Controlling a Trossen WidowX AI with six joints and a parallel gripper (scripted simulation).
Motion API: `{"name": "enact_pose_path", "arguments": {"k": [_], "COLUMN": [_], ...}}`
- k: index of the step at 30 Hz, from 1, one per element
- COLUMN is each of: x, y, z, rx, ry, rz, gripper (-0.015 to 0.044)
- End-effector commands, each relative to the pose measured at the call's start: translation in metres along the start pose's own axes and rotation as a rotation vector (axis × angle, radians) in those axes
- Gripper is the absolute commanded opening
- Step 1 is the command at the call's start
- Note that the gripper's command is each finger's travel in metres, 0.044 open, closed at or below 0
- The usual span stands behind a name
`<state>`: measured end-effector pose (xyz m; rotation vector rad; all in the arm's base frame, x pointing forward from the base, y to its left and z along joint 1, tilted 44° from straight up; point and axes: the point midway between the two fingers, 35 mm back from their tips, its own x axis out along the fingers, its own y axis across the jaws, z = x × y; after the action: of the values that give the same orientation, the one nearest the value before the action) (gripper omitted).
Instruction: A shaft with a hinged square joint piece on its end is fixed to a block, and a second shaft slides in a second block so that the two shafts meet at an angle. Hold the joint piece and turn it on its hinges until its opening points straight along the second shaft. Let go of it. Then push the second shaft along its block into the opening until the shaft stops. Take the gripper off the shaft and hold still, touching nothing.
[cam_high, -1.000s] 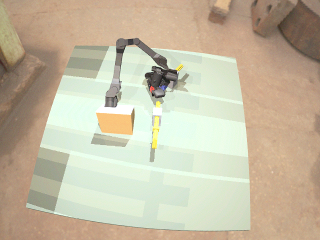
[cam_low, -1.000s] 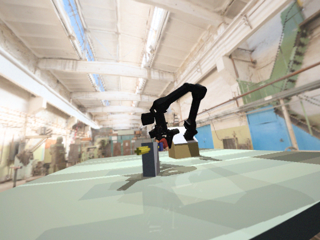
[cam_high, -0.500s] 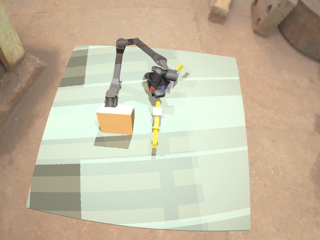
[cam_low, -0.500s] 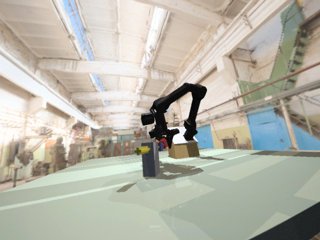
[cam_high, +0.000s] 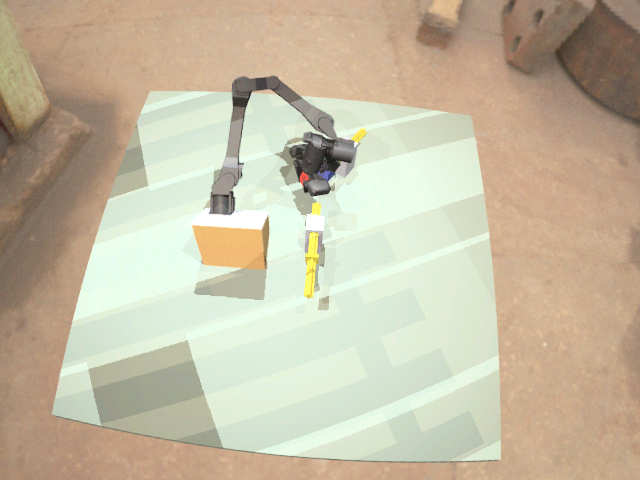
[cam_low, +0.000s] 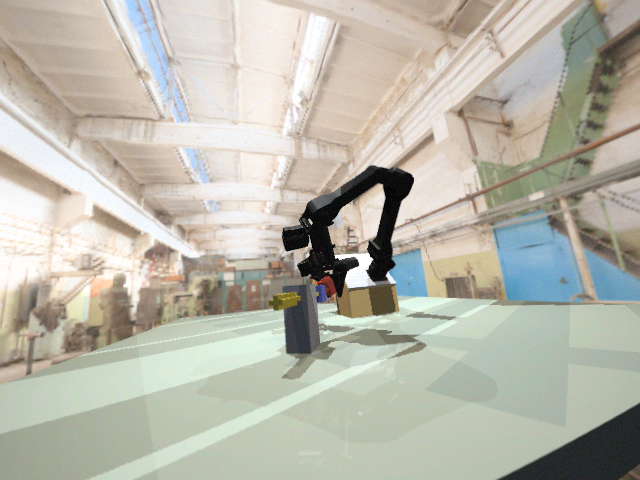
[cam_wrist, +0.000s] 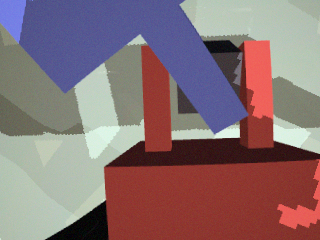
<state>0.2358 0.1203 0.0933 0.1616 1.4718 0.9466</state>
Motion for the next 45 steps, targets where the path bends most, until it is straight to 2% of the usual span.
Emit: {"name": "enact_pose_path", "arguments": {"k": [1,43,45], "x": [0.0002,0.0002,0.0000], "y": [-0.0001,-0.0001,0.0000], "z": [0.0004,0.0004,0.0000], "rx": [0.002,0.002,0.000], "ry": [-0.002,-0.002,0.000], "rz": [0.001,0.001,0.000], "gripper": [0.0182,0.0182,0.0147]}}
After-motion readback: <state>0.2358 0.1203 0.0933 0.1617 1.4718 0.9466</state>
